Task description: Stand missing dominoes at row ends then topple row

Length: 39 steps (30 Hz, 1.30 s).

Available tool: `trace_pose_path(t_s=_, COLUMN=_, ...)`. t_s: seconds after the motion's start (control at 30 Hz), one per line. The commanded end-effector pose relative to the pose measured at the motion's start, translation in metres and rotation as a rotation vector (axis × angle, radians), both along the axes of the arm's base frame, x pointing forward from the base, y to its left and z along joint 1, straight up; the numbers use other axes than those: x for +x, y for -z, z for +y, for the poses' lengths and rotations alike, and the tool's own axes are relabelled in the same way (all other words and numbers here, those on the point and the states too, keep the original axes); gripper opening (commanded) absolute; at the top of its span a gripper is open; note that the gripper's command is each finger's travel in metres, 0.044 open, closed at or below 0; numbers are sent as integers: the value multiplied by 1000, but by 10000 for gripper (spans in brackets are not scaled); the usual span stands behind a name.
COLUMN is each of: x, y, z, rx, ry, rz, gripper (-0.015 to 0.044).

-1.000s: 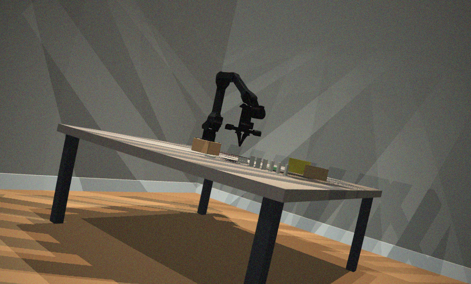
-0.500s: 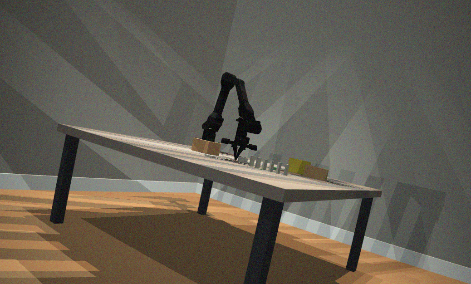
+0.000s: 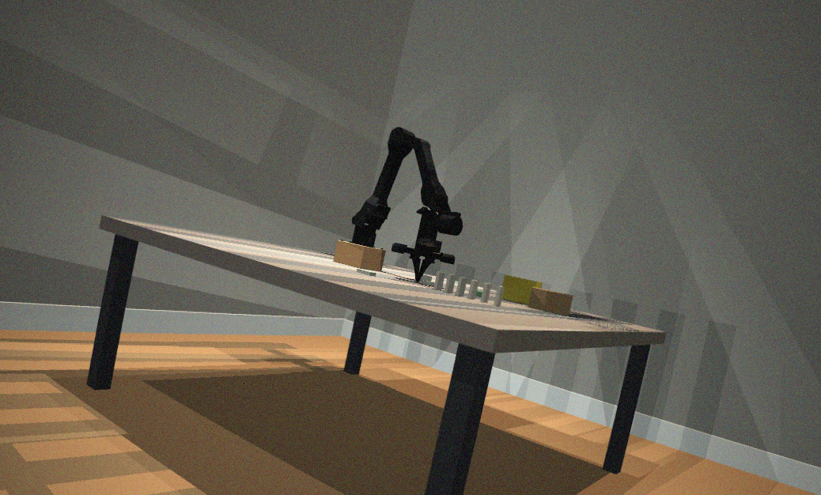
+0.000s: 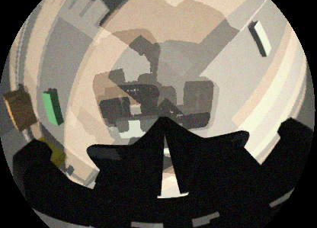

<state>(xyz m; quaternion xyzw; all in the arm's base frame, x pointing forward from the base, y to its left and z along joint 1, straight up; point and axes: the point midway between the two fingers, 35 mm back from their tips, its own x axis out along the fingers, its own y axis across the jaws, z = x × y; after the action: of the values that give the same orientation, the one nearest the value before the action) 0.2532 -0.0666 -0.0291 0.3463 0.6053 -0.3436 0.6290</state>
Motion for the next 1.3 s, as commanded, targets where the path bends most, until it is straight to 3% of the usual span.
trace_pose_path(t_s=0.0, x=5, y=1, z=4, rx=7, ry=3, rz=6, gripper=0)
trace_pose_path(t_s=0.23, x=12, y=-2, z=4, rx=-1, ry=8, rz=-8, gripper=0)
trace_pose_path(t_s=0.6, x=33, y=-78, z=22, rx=8, ry=3, rz=0, gripper=0)
trace_pose_path(t_s=0.73, x=32, y=-80, z=23, rx=9, ry=1, rz=2, gripper=0)
trace_pose_path(t_s=0.83, x=34, y=-80, z=24, rx=4, ry=-141, rz=3, gripper=79)
trace_pose_path(t_s=1.27, x=48, y=-81, z=37, rx=-36, ry=-1429, rz=12, gripper=420)
